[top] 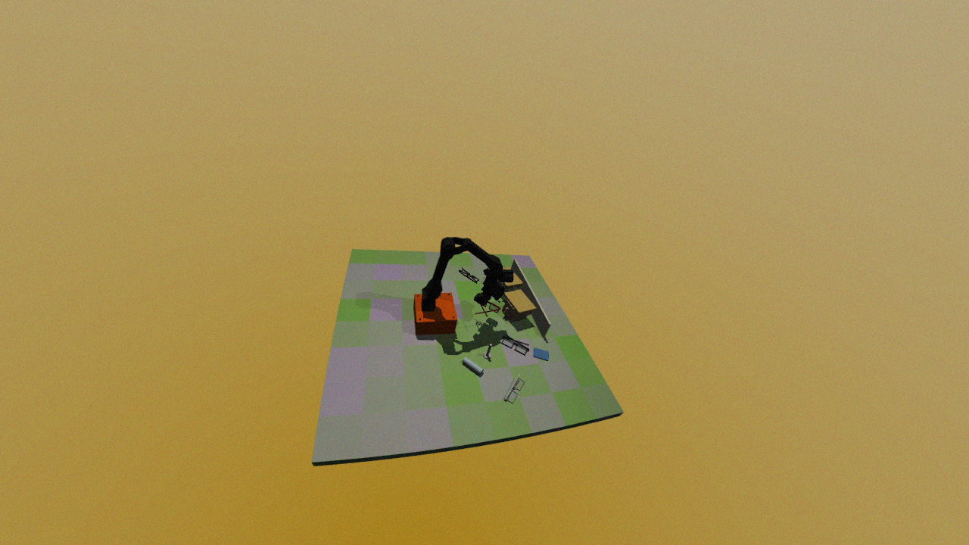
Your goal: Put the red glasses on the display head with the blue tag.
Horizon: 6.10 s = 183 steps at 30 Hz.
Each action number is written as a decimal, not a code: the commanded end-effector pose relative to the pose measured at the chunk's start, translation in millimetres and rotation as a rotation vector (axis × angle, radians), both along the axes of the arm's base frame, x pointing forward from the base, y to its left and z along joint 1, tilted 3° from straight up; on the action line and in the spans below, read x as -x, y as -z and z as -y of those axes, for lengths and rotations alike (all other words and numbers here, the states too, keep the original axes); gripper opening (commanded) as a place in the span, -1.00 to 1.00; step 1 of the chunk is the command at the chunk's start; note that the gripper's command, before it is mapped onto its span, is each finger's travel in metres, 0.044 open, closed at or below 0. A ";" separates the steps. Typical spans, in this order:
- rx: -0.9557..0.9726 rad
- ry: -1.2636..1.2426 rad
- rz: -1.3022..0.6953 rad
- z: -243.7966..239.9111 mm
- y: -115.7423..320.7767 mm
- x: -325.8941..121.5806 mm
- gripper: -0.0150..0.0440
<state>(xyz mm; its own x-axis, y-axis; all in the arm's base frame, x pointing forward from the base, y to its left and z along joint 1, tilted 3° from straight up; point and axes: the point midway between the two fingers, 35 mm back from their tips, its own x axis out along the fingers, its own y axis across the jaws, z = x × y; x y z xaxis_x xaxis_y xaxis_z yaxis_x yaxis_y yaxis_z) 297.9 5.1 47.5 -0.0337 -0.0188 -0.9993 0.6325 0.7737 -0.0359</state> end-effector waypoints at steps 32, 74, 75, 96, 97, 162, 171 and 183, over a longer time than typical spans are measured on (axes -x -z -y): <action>0.032 0.434 0.019 214.4 -7.7 -14.5 -0.49; 0.033 0.436 0.019 219.7 52.4 -21.7 -0.49; 0.033 0.436 0.019 219.7 52.4 -21.7 -0.49; 0.033 0.436 0.020 221.4 52.4 -29.9 -0.49; 0.033 0.436 0.020 221.6 52.4 -30.3 -0.49; 0.033 0.436 0.022 233.5 51.9 -54.2 -0.49; 0.033 0.436 0.022 235.8 51.8 -56.9 -0.49; 0.033 0.436 0.023 238.9 51.7 -60.2 -0.49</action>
